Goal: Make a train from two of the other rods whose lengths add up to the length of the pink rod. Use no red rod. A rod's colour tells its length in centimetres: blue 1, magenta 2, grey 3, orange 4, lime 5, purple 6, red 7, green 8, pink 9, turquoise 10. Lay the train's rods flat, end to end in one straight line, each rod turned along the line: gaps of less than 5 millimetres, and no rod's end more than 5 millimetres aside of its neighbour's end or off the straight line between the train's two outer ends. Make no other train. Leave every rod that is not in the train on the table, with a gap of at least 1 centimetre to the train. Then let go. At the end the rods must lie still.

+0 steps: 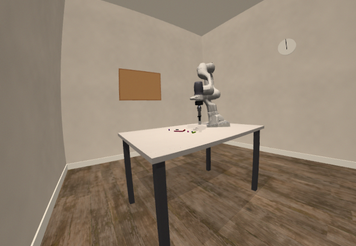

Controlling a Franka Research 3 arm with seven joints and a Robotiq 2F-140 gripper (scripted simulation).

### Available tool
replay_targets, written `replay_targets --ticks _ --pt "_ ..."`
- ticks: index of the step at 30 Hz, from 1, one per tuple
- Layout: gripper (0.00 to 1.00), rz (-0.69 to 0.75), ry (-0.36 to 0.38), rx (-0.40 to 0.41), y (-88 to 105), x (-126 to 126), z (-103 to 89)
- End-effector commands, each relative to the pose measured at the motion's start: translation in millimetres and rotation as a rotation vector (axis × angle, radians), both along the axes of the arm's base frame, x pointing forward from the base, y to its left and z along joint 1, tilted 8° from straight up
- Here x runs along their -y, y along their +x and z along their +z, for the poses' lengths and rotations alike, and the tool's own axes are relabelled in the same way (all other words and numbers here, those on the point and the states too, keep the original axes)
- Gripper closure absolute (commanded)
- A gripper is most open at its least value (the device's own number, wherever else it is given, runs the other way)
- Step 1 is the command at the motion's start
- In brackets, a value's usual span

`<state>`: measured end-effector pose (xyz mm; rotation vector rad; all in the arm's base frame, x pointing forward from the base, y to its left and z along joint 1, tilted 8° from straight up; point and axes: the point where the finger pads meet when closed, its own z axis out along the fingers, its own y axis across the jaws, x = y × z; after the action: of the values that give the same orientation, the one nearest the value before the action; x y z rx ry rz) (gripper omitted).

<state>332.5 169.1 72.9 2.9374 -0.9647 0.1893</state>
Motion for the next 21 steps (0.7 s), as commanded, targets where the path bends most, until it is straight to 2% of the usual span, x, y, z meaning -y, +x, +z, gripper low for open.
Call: replay_targets --ticks 1,3,7,21 --pt "0.00 0.086 -0.008 -0.004 10.4 15 3.0" --pt "0.00 0.179 -0.017 -0.011 20.4 32 5.7" --pt "0.00 0.192 -0.018 -0.012 21.8 34 6.0" --pt "0.00 0.371 -0.037 -0.025 38.2 68 10.6"
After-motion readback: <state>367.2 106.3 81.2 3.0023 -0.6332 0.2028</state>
